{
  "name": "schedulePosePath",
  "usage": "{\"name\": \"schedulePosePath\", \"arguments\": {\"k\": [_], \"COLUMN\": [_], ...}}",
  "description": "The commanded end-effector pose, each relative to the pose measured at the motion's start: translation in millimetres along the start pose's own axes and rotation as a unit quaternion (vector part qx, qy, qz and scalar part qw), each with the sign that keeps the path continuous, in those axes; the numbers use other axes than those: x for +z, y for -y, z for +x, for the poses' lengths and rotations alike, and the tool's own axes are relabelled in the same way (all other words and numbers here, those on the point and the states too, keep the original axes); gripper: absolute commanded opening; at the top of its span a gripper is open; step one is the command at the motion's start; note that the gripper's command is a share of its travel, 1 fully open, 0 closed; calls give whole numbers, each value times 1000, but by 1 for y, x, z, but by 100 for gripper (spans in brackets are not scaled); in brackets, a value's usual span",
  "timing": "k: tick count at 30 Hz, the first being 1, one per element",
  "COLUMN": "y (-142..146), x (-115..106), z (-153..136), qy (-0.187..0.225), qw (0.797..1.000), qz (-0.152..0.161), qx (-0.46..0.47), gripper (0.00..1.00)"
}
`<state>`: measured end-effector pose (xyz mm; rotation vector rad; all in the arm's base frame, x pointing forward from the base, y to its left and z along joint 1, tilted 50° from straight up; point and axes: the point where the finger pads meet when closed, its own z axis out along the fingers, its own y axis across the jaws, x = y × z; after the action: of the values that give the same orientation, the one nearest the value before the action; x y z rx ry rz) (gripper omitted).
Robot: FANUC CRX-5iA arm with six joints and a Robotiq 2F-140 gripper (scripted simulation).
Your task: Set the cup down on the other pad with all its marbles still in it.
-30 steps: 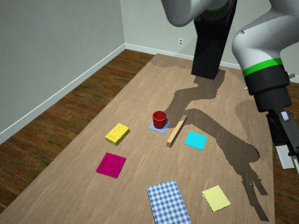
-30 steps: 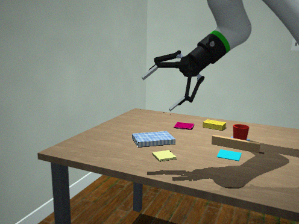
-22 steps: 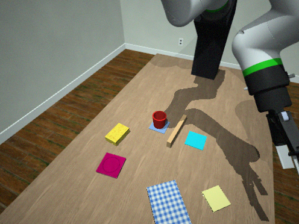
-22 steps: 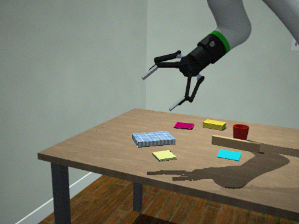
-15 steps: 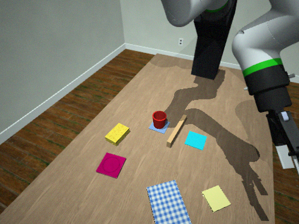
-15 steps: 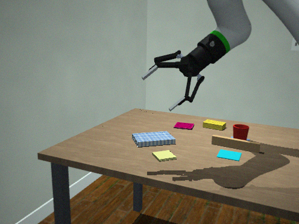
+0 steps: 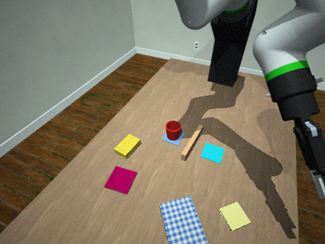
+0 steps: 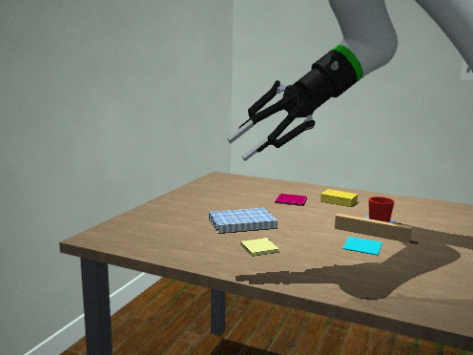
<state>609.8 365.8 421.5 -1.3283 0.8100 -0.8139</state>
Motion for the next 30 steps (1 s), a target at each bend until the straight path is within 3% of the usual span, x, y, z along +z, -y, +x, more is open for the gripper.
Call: {"name": "schedulePosePath", "arguments": {"k": [1,7,13,19,21,23,29,30], "y": [17,45,108,180,180,222,278,288], "x": [-4,-13,-37,-74,-74,-100,-144,-152], "z": [-6,-15,-32,-44,-44,-49,-41,-41], "qy": [3,7,17,32,32,38,56,56], "qw": [1000,999,994,980,980,972,933,933], "qz": [15,39,95,171,171,201,294,294], "qx": [6,17,45,93,93,115,198,198], "gripper": [0,0,0,0,0,0,0,0]}}
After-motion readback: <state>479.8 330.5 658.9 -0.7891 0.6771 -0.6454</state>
